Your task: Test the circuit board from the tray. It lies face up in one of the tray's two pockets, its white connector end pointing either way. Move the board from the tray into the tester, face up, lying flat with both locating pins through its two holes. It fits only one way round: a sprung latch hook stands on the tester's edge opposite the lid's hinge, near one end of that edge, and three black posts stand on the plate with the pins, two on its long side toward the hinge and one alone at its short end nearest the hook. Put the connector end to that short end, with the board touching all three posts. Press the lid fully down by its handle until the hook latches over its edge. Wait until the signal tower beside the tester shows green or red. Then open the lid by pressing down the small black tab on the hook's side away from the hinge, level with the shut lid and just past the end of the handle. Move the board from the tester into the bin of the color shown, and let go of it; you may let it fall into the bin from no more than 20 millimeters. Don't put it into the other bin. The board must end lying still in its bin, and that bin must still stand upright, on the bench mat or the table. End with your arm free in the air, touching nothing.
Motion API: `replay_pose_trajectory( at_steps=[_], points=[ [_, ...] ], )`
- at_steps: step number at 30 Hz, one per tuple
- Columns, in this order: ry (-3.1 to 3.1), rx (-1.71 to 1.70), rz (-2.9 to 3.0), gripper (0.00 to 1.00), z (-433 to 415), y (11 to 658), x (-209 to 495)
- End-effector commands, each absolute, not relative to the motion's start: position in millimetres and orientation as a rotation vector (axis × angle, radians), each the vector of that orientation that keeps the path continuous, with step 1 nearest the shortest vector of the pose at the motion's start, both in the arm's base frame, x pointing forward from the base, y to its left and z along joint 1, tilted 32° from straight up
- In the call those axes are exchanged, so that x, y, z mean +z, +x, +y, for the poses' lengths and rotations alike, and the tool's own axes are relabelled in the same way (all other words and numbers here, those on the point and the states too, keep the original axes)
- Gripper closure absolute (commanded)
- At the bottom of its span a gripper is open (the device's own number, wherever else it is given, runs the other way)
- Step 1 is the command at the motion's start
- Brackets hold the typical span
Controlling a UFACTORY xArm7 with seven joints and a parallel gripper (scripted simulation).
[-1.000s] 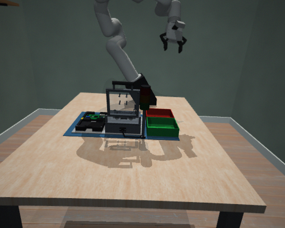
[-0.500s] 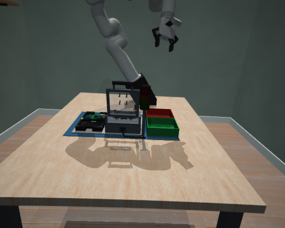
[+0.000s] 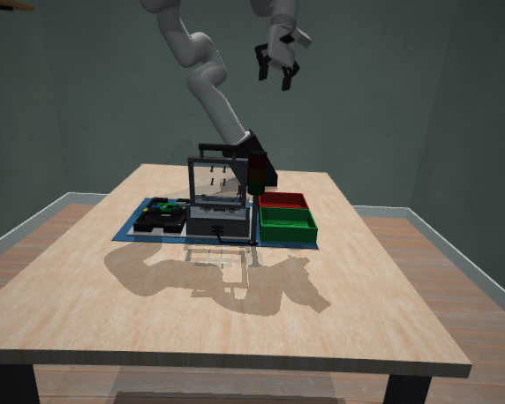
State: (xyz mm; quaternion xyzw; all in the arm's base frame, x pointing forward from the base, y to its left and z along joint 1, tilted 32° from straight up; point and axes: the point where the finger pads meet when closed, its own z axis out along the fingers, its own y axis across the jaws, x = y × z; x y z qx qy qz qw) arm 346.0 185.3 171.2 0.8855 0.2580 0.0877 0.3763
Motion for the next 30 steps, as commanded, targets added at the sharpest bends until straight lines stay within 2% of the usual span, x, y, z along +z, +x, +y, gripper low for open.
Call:
replay_pose_trajectory(
  at_steps=[1,30],
  points=[
    [2.264,0.218,0.676,0.00,184,348,174],
    [2.222,0.099,0.799,0.00,142,368,199]
  ],
)
